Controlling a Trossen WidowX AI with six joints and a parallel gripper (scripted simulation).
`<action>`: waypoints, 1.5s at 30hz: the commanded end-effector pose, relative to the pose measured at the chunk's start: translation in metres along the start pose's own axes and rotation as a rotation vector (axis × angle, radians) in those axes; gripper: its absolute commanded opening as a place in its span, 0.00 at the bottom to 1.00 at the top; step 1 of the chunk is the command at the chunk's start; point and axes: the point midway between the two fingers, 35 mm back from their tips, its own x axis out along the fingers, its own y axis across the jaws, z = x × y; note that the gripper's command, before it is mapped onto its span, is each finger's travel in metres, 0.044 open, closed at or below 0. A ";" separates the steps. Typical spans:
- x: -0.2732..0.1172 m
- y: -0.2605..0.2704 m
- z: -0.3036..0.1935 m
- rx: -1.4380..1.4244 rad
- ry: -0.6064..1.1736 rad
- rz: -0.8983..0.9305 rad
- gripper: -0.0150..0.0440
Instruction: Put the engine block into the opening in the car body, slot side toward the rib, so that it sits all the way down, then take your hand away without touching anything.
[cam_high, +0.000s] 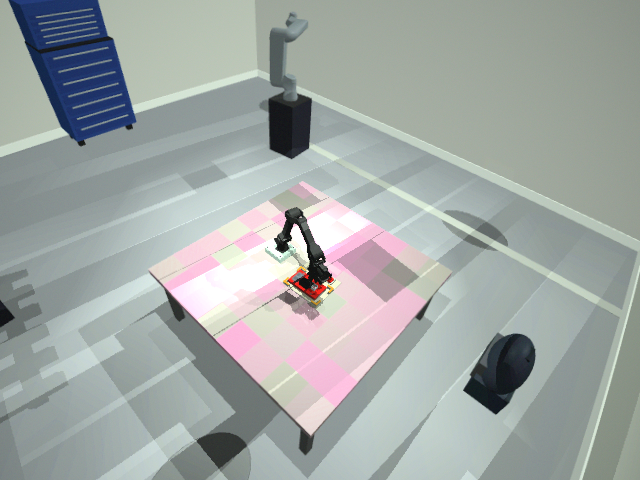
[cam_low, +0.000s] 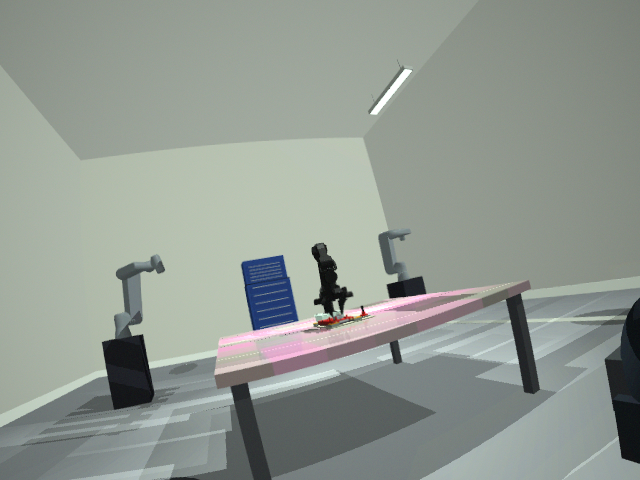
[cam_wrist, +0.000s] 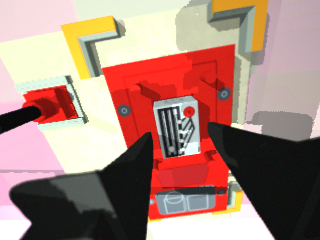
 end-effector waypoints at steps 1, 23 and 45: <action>0.000 0.000 0.000 0.000 0.000 -0.001 0.79; -0.014 0.001 0.000 0.004 0.000 -0.004 1.00; -0.014 0.001 0.000 0.004 0.000 -0.004 0.25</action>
